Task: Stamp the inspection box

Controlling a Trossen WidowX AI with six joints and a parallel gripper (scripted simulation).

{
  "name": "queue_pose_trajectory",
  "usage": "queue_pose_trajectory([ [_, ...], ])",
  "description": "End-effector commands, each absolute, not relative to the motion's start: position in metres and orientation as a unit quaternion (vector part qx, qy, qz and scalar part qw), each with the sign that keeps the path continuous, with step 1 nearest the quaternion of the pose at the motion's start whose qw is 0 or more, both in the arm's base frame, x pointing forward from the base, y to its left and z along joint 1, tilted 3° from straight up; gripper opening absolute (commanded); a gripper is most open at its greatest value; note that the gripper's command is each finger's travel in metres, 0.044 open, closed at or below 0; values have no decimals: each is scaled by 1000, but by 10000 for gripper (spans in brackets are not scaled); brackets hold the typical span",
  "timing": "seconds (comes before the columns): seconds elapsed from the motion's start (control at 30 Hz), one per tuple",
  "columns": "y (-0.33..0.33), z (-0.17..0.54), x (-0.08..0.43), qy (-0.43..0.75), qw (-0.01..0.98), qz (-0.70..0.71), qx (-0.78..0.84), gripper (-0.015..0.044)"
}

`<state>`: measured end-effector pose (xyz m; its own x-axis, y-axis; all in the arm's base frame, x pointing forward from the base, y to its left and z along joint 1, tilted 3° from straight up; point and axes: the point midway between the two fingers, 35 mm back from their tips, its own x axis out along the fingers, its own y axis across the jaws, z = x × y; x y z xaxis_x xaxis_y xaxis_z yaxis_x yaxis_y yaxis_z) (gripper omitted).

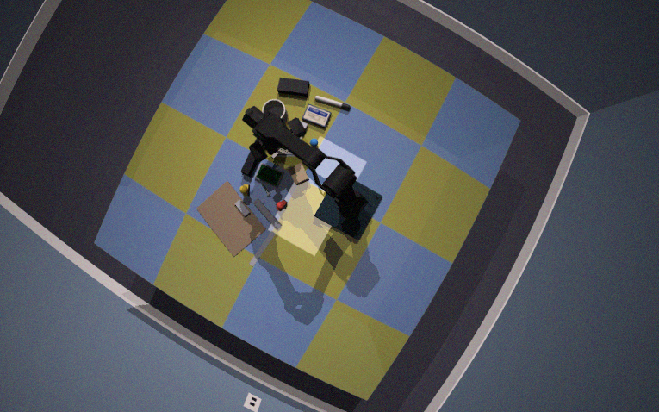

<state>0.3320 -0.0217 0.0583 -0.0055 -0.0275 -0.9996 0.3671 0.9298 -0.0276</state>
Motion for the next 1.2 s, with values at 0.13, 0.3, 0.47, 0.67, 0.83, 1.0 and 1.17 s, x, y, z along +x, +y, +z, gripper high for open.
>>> queue_pose_trajectory([
  [0.13, -22, 72, 333, 693, 696, -144, 121, 0],
  [0.3, -22, 80, 333, 693, 696, -144, 121, 0],
  [0.47, -22, 88, 333, 693, 696, -144, 121, 0],
  [0.67, -21, 98, 332, 693, 696, -144, 121, 0],
  [0.83, -20, 104, 331, 693, 696, -144, 121, 0],
  [1.0, 5, 106, 317, 694, 695, -143, 122, 0],
  [1.17, 30, 108, 297, 694, 695, -142, 122, 0],
])
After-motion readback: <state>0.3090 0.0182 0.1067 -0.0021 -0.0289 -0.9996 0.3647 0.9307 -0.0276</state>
